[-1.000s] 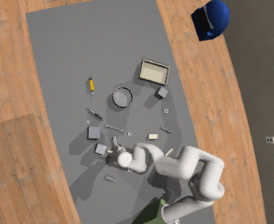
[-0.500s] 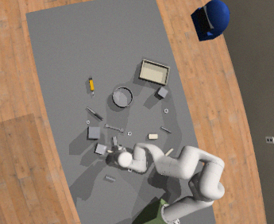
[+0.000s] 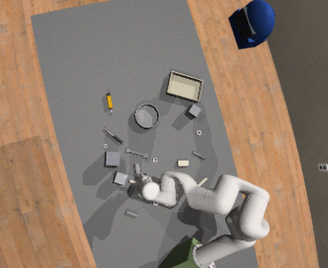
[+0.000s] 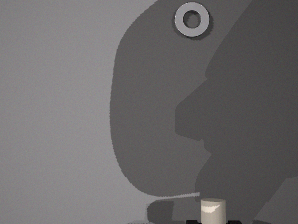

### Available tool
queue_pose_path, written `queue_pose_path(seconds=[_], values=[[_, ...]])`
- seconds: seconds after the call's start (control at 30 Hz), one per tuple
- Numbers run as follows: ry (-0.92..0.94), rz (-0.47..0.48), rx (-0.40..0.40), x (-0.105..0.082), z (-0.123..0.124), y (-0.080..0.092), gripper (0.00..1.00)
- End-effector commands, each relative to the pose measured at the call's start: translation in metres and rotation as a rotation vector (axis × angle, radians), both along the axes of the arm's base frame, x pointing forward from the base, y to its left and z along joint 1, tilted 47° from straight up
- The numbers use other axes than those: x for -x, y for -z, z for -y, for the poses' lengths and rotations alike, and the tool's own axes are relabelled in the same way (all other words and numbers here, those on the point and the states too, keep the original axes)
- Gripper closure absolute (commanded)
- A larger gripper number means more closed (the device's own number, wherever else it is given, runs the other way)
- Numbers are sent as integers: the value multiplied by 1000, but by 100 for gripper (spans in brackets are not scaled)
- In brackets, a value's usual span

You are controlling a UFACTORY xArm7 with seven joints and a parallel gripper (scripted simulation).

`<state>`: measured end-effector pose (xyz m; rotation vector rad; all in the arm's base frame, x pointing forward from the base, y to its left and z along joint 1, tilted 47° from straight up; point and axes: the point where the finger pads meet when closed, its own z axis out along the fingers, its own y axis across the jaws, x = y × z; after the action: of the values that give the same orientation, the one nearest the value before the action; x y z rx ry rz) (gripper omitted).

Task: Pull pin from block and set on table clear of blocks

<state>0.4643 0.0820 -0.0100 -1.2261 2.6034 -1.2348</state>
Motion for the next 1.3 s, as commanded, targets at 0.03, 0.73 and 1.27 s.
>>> queue_pose_path(seconds=[0.03, 0.73, 1.27], values=[[-2, 2, -2, -1, -3, -1, 100], [-3, 0, -3, 4, 3, -2, 100], [-2, 1, -3, 4, 3, -2, 100]])
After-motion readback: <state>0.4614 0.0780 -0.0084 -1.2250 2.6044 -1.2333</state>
